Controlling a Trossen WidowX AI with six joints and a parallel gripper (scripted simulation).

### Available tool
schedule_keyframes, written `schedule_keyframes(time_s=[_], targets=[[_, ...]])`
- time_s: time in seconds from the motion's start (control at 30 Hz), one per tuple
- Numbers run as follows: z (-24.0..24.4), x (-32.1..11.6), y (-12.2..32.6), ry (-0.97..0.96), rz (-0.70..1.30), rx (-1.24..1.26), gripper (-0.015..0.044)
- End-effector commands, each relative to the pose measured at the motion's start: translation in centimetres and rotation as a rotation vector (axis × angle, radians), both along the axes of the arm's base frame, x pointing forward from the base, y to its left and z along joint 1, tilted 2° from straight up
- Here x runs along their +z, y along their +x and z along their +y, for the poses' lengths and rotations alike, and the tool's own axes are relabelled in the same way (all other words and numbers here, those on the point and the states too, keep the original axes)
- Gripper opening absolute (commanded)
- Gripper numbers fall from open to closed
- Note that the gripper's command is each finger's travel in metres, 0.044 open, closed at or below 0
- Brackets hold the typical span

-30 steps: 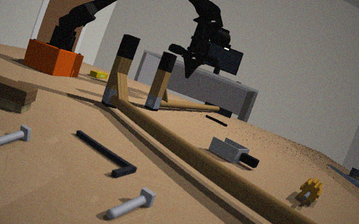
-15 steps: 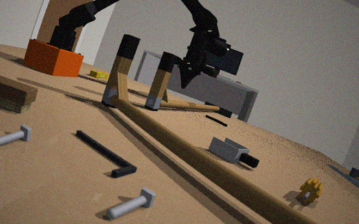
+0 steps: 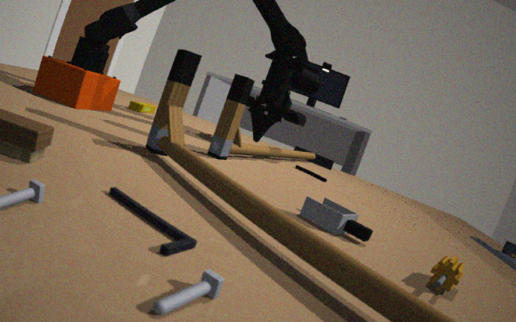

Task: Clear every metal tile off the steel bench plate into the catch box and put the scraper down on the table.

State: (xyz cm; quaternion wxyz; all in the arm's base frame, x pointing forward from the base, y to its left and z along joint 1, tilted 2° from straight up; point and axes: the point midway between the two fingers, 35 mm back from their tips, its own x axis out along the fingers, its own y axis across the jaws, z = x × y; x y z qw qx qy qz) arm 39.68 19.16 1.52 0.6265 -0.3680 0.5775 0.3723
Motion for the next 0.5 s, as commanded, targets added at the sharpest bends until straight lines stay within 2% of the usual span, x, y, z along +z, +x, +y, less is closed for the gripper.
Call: schedule_keyframes(time_s=[0.0, 0.47], targets=[[-0.11, -1.28, -0.21, -0.003, 0.002, -0.01, 0.0], [-0.34, -1.5, 0.66, -0.002, 0.001, -0.012, 0.0]])
